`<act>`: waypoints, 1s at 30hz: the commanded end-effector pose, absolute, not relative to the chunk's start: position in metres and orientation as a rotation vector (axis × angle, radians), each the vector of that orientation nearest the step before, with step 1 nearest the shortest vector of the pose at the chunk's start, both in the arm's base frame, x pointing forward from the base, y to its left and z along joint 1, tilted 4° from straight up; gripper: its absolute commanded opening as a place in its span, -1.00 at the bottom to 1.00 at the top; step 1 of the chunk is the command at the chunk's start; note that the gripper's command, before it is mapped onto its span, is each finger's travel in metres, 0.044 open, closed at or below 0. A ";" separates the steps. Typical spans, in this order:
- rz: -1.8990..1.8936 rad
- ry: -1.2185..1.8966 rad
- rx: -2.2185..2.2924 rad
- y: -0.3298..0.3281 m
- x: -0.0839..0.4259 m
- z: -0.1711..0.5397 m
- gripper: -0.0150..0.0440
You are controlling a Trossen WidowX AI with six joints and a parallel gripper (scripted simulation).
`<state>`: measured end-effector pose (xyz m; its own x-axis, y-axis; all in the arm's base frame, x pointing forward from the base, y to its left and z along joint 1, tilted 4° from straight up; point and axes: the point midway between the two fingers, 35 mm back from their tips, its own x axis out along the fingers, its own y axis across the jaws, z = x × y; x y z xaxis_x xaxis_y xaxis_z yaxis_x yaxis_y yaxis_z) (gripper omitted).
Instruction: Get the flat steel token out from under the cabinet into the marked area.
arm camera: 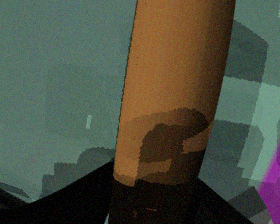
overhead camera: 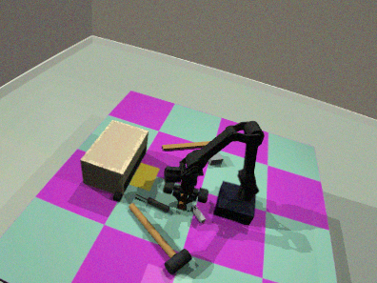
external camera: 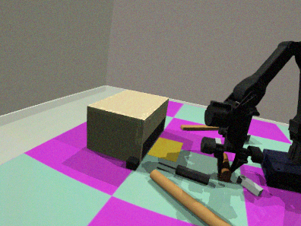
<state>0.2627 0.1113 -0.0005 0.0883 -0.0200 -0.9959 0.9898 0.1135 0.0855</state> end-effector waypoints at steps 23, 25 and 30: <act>-1.072 1.184 1.147 0.112 0.254 0.030 -0.49; -1.072 1.185 1.147 0.112 0.252 0.033 -0.49; -1.072 1.185 1.147 0.112 0.248 0.043 -0.49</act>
<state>0.2482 0.1120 0.0329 0.0732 -0.0143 -0.9972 0.9897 0.1240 0.0709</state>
